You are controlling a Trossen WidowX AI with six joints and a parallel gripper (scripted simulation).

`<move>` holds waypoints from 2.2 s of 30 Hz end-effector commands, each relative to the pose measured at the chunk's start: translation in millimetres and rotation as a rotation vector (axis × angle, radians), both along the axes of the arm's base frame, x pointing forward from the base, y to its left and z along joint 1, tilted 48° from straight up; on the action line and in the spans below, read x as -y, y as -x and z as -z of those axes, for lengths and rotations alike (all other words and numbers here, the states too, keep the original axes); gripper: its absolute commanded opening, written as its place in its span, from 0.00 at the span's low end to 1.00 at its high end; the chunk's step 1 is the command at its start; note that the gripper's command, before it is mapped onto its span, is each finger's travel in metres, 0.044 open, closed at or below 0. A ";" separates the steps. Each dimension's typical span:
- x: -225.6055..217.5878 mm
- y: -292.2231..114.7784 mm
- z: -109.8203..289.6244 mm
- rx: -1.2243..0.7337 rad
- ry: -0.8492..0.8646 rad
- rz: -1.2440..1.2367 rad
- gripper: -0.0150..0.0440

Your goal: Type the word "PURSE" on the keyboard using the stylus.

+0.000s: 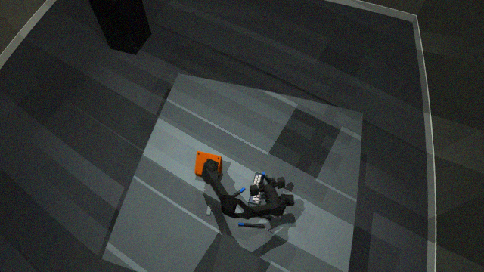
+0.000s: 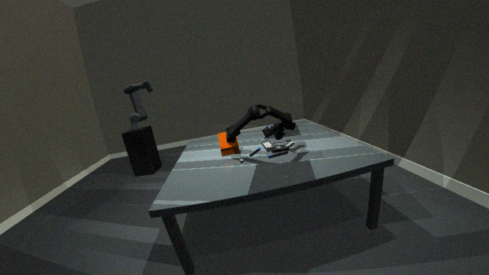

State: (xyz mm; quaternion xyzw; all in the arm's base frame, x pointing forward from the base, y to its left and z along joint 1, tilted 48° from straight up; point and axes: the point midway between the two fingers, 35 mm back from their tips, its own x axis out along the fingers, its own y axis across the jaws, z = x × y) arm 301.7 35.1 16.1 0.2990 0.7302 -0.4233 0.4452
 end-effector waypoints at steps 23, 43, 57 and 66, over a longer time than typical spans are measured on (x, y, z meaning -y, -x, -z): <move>3.4 -0.1 1.2 0.003 -0.001 -0.006 0.39; 10.1 -1.4 7.2 0.003 0.000 -0.006 0.39; 14.4 -2.2 11.0 0.003 0.000 -0.006 0.39; 14.7 -2.2 11.3 0.003 0.000 -0.006 0.39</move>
